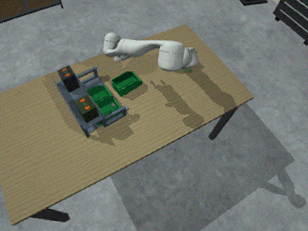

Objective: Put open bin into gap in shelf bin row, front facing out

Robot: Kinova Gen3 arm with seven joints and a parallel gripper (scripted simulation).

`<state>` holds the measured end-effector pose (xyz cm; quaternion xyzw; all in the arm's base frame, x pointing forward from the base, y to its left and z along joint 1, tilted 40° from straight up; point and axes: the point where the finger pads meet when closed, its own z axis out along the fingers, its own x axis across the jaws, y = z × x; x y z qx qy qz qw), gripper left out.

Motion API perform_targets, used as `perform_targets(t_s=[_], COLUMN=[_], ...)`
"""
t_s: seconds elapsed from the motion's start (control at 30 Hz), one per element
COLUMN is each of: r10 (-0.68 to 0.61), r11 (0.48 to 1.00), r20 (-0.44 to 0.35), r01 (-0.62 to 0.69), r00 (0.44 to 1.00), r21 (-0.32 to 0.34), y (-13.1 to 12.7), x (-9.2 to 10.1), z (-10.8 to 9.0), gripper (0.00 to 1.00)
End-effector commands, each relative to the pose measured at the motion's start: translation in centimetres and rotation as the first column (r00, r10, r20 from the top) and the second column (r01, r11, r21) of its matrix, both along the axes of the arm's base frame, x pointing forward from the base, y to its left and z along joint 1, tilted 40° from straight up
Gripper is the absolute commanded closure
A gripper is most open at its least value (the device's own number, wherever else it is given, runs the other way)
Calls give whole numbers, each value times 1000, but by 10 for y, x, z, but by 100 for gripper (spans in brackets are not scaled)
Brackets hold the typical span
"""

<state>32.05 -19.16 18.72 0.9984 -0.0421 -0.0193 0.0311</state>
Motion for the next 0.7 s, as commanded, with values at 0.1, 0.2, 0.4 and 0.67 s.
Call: perform_targets(t_s=[0.1,0.2,0.4,0.67], r10=[-36,-53,-70,-86], r11=[999,998,997,996], r20=[4,-2,-2,7], r01=[36,53,70,85], r00=[999,999,998,996], r21=[13,26,36,41], y=[1,5,8,8], x=[-2,-6,-7,-5], z=[1,0,-1,0], gripper=[0,0,0,0])
